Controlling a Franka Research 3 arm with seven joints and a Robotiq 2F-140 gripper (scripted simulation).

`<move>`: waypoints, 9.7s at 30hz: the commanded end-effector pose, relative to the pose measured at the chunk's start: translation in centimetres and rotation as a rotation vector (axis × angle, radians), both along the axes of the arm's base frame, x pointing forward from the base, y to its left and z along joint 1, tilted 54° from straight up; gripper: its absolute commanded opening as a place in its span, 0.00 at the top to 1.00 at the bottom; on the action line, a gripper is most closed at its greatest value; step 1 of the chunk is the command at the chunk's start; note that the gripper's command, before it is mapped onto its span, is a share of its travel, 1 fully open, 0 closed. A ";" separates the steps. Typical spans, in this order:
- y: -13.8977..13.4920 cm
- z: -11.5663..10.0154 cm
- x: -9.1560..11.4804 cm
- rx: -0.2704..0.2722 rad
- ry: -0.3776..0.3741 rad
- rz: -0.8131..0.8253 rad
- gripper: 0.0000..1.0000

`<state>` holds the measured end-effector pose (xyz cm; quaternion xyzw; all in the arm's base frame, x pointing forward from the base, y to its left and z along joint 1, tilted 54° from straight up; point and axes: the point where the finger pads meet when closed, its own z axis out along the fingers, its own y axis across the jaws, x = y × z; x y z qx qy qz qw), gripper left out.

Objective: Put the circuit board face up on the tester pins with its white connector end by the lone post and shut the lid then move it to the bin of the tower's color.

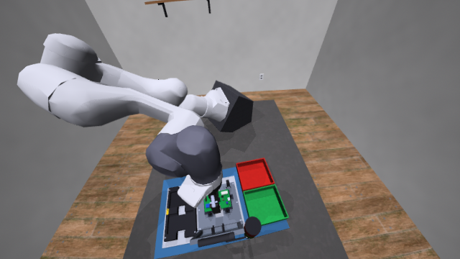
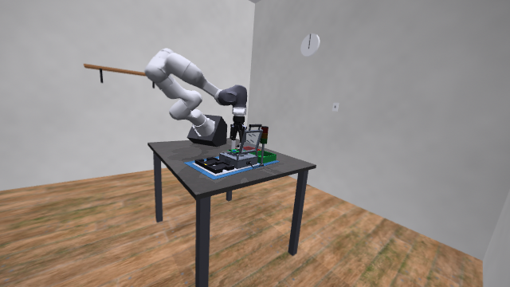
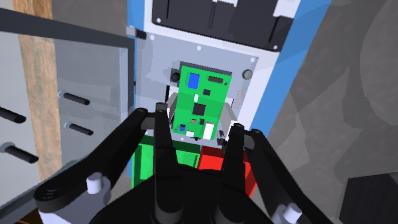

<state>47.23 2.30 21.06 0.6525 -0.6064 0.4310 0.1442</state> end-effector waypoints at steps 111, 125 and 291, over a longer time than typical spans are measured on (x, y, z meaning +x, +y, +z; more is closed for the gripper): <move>-0.4 -0.4 0.2 0.002 -0.002 -0.001 0.54; -0.4 -0.4 0.2 0.002 -0.002 -0.001 0.54; -0.8 -0.7 0.7 0.002 -0.002 -0.001 0.42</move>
